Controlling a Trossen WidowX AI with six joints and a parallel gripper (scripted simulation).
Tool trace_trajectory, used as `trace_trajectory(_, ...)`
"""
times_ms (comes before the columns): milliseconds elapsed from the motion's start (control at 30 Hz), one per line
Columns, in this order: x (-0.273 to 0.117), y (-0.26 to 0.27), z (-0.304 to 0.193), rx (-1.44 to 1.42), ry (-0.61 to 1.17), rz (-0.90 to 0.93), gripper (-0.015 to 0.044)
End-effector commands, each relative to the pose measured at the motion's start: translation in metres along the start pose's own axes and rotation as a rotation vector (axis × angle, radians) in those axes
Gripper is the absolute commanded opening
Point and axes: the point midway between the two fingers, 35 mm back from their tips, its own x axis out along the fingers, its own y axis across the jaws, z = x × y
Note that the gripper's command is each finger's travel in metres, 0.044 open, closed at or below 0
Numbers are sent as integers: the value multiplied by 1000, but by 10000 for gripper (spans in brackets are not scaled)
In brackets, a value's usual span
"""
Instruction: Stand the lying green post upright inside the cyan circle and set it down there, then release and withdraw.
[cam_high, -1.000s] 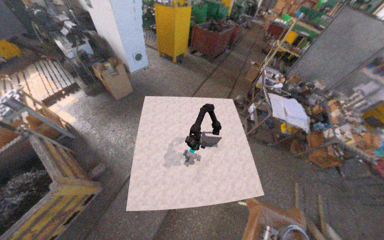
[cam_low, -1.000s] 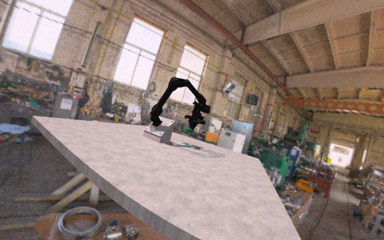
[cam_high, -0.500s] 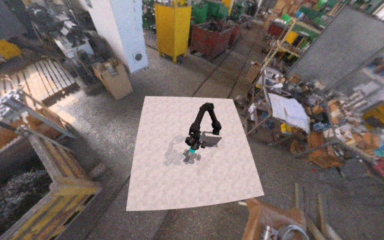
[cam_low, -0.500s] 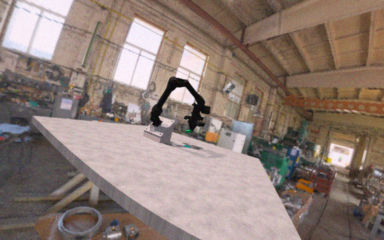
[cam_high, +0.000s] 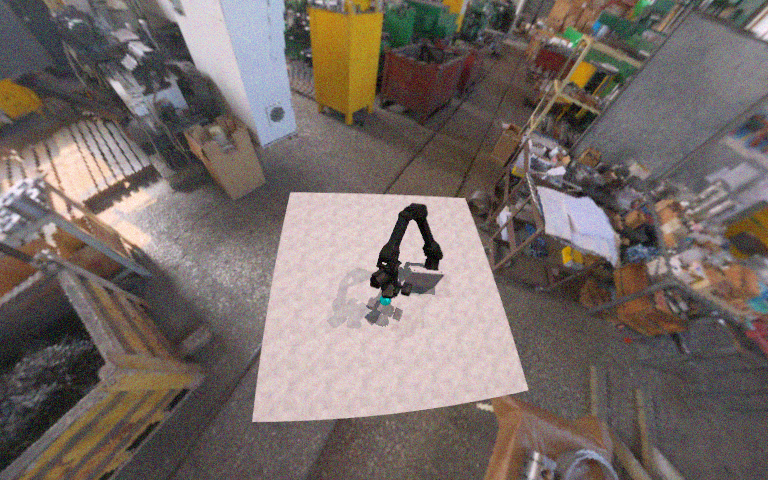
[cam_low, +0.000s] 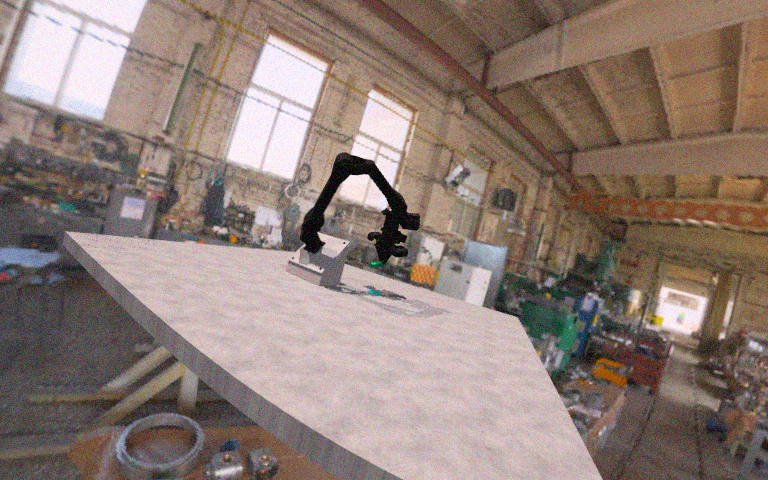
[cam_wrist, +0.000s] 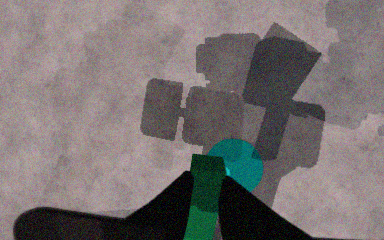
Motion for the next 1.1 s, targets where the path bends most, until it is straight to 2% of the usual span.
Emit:
trace_trajectory(0,2,1,-2,-5,-22,18,23)
trace_trajectory(1067,13,2,-2,-9,-244,113,23)
